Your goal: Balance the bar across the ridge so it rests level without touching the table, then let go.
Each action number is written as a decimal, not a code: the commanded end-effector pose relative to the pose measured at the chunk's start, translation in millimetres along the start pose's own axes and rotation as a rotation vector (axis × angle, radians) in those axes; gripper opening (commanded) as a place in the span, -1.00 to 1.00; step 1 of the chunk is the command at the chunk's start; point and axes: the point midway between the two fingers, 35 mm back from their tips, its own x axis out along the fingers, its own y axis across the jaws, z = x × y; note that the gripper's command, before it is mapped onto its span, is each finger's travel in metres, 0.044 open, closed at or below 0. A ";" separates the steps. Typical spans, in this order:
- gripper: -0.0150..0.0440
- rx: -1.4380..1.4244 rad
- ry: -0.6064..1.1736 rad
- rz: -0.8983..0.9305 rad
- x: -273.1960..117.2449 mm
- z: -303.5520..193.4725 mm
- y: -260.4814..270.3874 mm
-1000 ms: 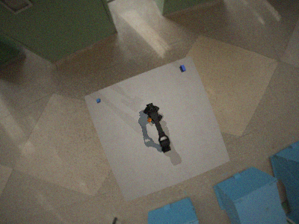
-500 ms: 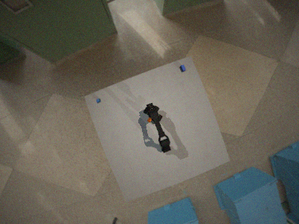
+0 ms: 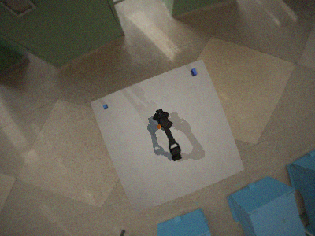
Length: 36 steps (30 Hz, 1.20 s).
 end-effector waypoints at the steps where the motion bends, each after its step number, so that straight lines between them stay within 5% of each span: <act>1: 0.07 0.000 0.000 0.000 -0.1 0.0 0.0; 36: 0.14 0.000 0.000 0.000 -0.1 0.0 0.0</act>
